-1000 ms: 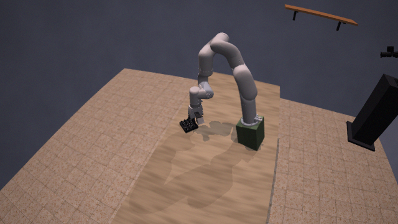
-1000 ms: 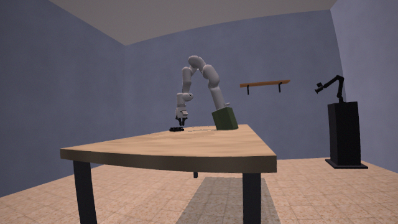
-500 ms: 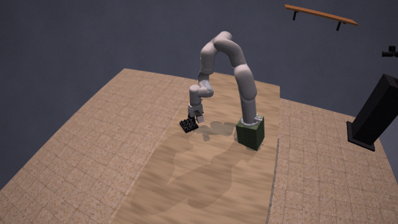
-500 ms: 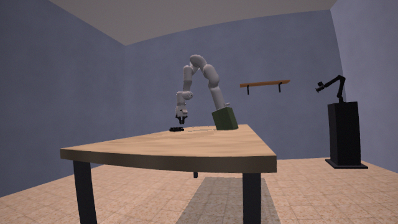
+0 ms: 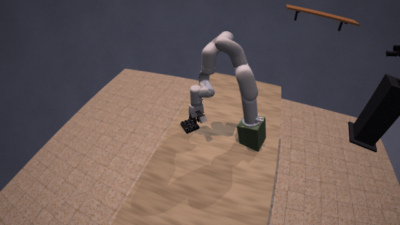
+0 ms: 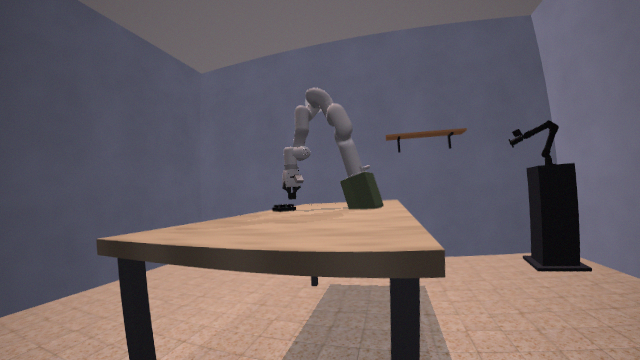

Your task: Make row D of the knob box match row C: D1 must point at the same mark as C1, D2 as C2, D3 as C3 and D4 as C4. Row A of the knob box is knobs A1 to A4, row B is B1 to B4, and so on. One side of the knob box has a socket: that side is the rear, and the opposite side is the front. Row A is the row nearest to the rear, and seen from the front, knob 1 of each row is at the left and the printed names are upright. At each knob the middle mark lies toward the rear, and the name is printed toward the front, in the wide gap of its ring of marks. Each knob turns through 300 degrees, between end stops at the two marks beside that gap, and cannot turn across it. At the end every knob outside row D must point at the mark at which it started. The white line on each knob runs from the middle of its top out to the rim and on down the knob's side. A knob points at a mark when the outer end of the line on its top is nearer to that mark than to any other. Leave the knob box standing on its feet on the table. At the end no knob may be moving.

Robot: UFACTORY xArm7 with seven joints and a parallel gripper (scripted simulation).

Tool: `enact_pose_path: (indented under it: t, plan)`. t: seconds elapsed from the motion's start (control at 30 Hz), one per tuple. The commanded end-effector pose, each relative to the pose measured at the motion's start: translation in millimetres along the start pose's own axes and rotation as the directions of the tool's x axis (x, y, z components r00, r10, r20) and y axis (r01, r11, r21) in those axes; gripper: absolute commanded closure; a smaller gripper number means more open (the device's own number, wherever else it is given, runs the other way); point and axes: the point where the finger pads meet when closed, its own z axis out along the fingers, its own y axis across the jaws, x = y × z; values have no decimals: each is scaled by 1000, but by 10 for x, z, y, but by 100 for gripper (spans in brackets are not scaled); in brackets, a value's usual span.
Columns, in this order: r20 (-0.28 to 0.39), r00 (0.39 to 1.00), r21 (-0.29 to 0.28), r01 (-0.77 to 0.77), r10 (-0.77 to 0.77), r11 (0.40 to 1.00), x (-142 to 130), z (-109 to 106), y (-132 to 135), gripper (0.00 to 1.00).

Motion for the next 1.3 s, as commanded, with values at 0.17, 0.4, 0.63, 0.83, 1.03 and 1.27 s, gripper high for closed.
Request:
enact_pose_path:
  t: [0.17,0.4,0.63,0.83,1.03,1.27]
  plan:
    - [-6,968,-9,251,-251,968,-19,-36,30,81]
    - [-4,874,-12,486,-486,874,-24,-66,43,81]
    - [-2,748,-13,663,-664,748,-24,-90,47,81]
    - [0,636,-13,772,-772,636,-22,-108,46,81]
    - [2,491,-11,871,-871,491,-18,-127,42,81]
    - [3,326,-9,945,-945,326,-12,-146,33,81]
